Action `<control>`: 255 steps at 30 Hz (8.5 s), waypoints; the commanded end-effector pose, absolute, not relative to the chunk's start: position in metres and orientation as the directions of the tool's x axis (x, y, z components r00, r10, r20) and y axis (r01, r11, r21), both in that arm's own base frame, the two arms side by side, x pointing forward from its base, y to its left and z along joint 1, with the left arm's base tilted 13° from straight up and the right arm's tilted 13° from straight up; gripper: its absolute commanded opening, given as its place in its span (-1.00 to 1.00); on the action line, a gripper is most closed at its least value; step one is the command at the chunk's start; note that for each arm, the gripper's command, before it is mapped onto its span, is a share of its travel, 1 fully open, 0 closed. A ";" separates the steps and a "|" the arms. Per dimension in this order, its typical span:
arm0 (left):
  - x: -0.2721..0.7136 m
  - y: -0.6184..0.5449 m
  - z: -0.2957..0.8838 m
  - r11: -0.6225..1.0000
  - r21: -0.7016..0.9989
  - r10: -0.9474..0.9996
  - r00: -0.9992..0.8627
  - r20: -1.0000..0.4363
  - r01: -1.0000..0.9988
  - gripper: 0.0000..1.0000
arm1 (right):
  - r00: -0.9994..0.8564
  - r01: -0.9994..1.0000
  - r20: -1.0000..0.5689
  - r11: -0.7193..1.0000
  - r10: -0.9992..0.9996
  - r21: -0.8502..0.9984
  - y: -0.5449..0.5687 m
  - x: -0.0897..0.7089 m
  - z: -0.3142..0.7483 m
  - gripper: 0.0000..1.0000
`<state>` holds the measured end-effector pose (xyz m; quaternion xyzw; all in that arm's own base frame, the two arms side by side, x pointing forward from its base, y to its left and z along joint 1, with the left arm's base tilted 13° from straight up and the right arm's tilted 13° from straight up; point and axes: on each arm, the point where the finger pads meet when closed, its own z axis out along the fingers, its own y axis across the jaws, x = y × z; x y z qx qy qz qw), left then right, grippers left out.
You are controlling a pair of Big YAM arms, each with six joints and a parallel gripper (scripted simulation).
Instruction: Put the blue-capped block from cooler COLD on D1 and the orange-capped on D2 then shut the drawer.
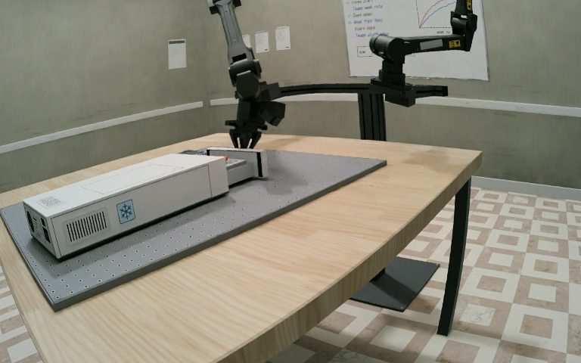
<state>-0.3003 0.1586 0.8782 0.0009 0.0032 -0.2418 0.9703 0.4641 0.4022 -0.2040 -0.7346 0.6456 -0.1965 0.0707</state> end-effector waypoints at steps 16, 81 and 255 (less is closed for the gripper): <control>-0.279 0.148 0.886 0.882 0.002 -0.471 0.881 -0.042 0.471 -1.00 | 0.109 -0.933 0.214 -0.174 -0.971 -0.315 0.402 0.433 -0.227 -1.00; -0.279 0.148 0.886 0.882 0.002 -0.471 0.881 -0.042 0.471 -1.00 | 0.108 -0.932 0.212 -0.173 -0.971 -0.318 0.398 0.406 -0.229 -1.00; -0.279 0.148 0.886 0.882 0.002 -0.471 0.881 -0.042 0.471 -1.00 | 0.106 -0.930 0.204 -0.170 -0.973 -0.326 0.393 0.355 -0.232 -1.00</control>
